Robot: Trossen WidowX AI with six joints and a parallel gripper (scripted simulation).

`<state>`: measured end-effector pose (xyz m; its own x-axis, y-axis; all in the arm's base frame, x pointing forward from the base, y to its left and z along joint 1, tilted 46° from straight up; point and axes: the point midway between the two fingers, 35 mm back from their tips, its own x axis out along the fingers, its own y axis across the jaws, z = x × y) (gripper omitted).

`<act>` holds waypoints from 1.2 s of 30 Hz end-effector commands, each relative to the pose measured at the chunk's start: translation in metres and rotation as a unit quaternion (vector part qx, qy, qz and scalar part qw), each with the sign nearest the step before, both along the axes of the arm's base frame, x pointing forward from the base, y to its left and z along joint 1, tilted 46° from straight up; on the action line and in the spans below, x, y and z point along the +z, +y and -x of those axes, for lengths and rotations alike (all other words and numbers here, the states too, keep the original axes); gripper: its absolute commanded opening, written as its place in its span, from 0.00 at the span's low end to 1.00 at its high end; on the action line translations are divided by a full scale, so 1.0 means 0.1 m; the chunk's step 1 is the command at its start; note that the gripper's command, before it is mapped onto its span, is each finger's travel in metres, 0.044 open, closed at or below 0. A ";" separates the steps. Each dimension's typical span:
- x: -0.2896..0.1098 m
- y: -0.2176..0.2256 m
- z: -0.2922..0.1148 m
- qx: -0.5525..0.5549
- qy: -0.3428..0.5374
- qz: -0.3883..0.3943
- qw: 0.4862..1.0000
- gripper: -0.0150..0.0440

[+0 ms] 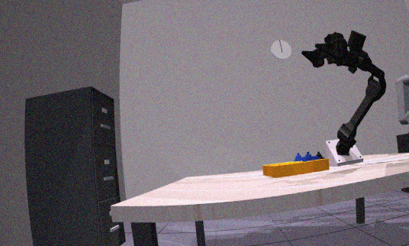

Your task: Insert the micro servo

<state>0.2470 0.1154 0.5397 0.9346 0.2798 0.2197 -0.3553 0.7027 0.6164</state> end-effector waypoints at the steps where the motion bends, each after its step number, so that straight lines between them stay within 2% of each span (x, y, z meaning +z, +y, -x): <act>1: -0.17 0.01 -0.15 -0.011 0.026 0.011 1.000 1.00; 8: -0.40 -0.03 -0.38 -0.029 0.064 0.015 0.997 1.00; 20: -1.05 -0.20 -0.90 -0.073 0.168 0.023 0.983 1.00; 36: -2.14 -0.70 -1.43 -0.143 0.334 -0.021 0.931 1.00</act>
